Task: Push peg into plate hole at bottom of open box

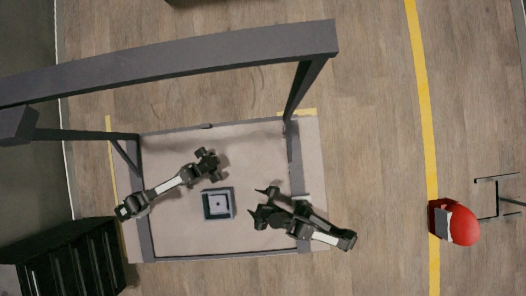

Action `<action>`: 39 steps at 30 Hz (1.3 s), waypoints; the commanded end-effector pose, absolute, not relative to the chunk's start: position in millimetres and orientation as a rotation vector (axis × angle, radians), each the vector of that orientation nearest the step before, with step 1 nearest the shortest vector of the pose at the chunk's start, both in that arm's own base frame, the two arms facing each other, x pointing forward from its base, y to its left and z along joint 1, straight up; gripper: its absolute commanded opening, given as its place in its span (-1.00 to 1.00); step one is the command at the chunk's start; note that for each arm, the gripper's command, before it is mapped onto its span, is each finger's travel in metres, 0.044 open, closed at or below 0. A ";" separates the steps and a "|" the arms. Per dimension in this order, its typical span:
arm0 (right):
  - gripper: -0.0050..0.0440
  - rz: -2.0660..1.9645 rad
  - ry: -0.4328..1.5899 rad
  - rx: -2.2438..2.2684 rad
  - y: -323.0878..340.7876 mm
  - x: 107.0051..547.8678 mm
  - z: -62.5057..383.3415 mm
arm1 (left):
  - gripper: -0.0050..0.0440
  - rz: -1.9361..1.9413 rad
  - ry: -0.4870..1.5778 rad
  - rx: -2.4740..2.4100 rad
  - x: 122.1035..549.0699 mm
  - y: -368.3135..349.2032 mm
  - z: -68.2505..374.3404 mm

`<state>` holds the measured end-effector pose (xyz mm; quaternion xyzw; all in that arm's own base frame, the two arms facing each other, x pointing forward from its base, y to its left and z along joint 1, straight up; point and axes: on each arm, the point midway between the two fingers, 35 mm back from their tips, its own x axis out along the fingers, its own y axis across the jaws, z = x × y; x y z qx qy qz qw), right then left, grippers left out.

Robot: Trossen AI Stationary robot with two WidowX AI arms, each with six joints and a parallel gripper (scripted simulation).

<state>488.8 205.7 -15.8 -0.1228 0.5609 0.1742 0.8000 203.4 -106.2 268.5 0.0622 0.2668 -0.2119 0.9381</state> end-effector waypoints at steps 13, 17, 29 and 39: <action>-0.69 0.381 1.137 -0.249 209.4 497.6 22.7 | 1.00 -0.431 0.535 0.119 203.2 -106.2 273.1; -0.69 0.381 1.137 -0.249 208.8 496.0 50.9 | 1.00 -0.431 0.535 0.119 203.2 -106.2 273.1; -0.69 0.334 1.080 -0.210 143.8 507.0 96.0 | 1.00 -0.341 0.589 0.070 205.3 -104.2 271.5; -0.69 0.337 1.108 -0.322 12.2 489.3 119.6 | 1.00 0.041 0.632 -0.002 207.3 -95.0 269.5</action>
